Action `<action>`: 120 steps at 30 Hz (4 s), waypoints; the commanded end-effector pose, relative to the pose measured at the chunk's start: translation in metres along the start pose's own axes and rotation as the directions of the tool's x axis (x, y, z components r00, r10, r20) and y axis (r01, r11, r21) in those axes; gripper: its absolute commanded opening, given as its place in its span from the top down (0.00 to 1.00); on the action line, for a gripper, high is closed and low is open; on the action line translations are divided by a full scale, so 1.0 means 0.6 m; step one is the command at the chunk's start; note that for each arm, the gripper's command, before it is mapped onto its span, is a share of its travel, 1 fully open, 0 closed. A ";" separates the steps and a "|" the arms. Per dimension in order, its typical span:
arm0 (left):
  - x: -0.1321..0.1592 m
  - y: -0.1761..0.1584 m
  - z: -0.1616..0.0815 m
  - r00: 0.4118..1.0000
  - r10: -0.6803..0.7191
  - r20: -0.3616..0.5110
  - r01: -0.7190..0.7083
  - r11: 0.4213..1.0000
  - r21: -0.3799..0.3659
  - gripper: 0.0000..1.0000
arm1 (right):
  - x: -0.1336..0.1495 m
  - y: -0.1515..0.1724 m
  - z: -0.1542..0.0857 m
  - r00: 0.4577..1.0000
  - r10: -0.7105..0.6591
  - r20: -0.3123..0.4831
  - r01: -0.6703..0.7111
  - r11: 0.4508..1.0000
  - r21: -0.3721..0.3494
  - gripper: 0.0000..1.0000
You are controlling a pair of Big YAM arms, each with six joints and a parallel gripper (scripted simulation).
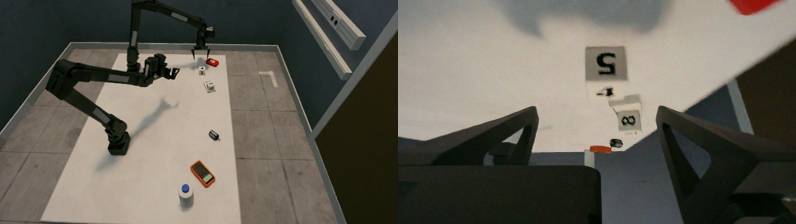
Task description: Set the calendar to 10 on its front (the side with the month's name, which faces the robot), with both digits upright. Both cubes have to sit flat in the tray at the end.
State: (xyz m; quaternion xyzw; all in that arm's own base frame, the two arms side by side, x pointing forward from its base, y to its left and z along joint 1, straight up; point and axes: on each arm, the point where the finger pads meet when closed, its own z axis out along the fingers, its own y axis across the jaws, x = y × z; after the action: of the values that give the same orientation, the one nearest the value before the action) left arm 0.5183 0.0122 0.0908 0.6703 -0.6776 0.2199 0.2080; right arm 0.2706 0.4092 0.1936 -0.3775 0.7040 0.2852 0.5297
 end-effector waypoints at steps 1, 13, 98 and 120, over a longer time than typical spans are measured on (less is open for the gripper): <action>-0.005 -0.031 -0.014 1.000 0.017 -0.002 -0.017 1.000 0.005 0.00 | -0.007 0.002 0.002 1.000 -0.002 0.007 0.002 1.000 -0.002 0.00; 0.008 -0.024 -0.004 0.995 0.097 0.005 -0.097 0.995 0.001 0.31 | -0.007 0.002 0.002 1.000 -0.002 0.007 0.002 1.000 -0.002 0.00; 0.000 -0.034 0.146 -0.003 1.000 -0.024 -0.817 -0.016 -0.577 0.31 | -0.007 0.002 0.002 1.000 -0.002 0.007 0.002 1.000 -0.002 0.00; 0.006 -0.034 0.137 -0.003 1.000 -0.011 -0.817 -0.009 -0.576 0.47 | -0.007 0.002 0.002 1.000 -0.002 0.007 0.002 1.000 -0.002 0.00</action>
State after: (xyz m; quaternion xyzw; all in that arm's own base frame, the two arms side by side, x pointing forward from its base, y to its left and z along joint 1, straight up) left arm 0.5346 -0.0373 0.0202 -0.0054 -1.0000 0.0000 0.0028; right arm 0.2706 0.4092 0.1936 -0.3775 0.7040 0.2852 0.5297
